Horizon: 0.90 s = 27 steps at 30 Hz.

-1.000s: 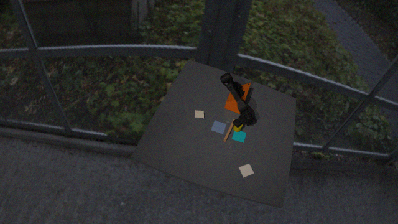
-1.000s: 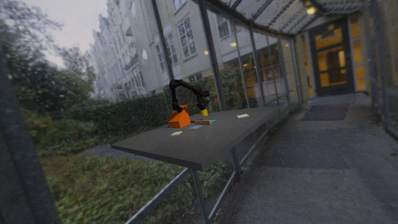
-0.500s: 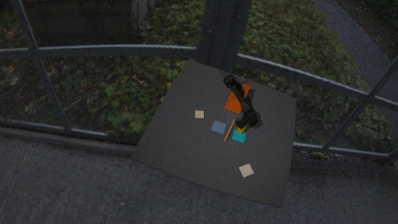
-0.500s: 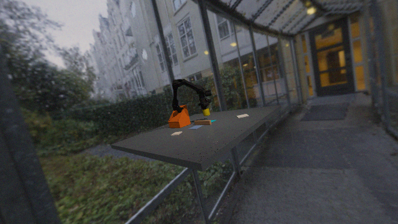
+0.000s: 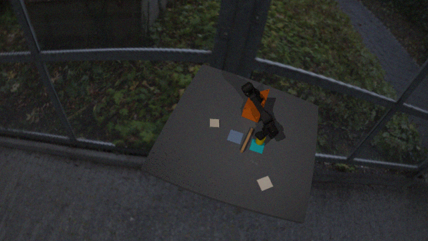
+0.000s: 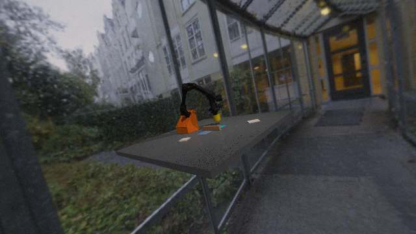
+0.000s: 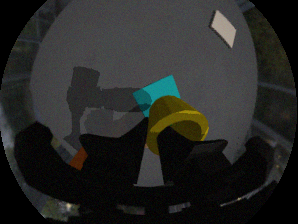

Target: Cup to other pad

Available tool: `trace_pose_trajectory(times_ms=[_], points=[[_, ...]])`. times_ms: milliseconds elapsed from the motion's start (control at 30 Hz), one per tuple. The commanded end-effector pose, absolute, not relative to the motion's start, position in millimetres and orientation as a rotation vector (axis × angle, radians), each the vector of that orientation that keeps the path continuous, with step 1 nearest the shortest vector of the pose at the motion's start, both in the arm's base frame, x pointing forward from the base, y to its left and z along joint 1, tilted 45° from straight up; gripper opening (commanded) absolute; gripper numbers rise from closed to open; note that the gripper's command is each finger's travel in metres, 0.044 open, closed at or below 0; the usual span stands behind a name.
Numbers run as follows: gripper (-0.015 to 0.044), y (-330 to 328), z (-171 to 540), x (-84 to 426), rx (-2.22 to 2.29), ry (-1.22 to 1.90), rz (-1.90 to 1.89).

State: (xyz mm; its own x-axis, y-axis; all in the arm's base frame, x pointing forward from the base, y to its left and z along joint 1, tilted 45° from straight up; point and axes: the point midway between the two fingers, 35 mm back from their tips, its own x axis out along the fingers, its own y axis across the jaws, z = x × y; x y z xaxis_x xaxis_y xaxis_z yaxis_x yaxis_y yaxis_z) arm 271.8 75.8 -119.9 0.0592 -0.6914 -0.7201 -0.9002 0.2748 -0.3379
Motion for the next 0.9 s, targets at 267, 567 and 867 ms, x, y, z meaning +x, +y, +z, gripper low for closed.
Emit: trace_pose_trajectory(times_ms=[267,567,867], points=[[0.0,58,-138,271,-1.482,1.7,0.307],[0.0,47,-149,272,-1.483,1.7,0.306],[0.0,37,-159,271,-1.483,1.701,0.305]])
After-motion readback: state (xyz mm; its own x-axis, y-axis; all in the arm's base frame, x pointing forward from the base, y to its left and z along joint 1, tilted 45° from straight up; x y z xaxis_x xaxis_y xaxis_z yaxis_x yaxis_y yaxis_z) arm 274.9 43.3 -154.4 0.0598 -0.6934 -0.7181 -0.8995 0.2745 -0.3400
